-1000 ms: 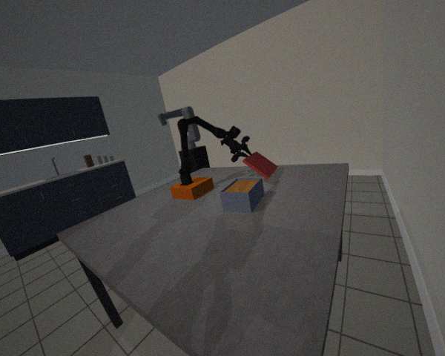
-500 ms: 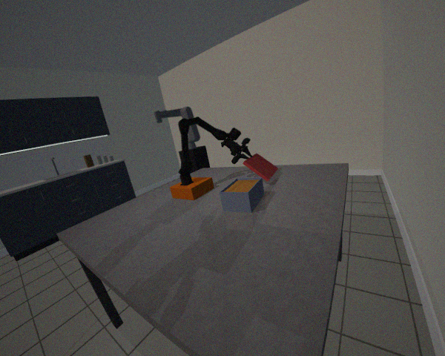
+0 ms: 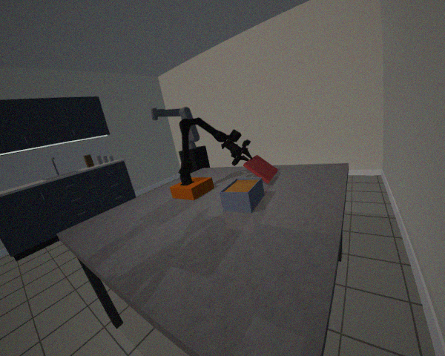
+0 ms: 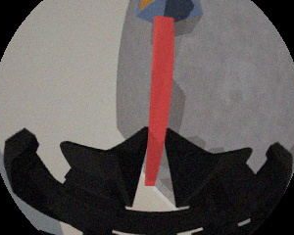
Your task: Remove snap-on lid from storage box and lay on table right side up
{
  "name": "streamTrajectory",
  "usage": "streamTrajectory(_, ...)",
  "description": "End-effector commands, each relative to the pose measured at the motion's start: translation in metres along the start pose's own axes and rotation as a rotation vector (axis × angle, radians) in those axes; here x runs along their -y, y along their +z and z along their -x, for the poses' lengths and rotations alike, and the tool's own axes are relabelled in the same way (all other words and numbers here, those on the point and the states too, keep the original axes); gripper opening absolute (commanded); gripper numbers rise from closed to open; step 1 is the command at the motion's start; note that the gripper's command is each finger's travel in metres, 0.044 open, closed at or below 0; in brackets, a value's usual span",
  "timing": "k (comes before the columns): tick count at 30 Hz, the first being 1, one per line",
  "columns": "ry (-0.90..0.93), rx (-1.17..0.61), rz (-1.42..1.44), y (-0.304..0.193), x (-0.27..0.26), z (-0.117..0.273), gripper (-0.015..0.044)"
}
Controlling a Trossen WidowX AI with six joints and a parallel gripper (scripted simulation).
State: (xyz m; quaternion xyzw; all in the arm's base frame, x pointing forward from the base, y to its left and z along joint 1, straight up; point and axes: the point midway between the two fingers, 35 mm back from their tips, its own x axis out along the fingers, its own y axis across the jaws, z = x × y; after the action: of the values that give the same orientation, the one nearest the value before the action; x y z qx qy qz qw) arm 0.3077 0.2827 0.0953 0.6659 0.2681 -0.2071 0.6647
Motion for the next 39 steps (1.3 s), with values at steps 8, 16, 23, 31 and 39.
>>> streamTrajectory(8, 0.006, 0.008, -0.003, 0.002, 0.007, -0.006, 0.0)
streamTrajectory(16, 0.006, 0.008, -0.003, 0.002, 0.011, -0.01, 0.0)
streamTrajectory(23, 0.006, 0.008, -0.003, 0.002, 0.016, -0.014, 0.0)
streamTrajectory(31, 0.006, 0.008, -0.003, 0.002, 0.021, -0.018, 0.0)
streamTrajectory(39, 0.006, 0.008, -0.003, 0.002, 0.026, -0.022, 0.0)
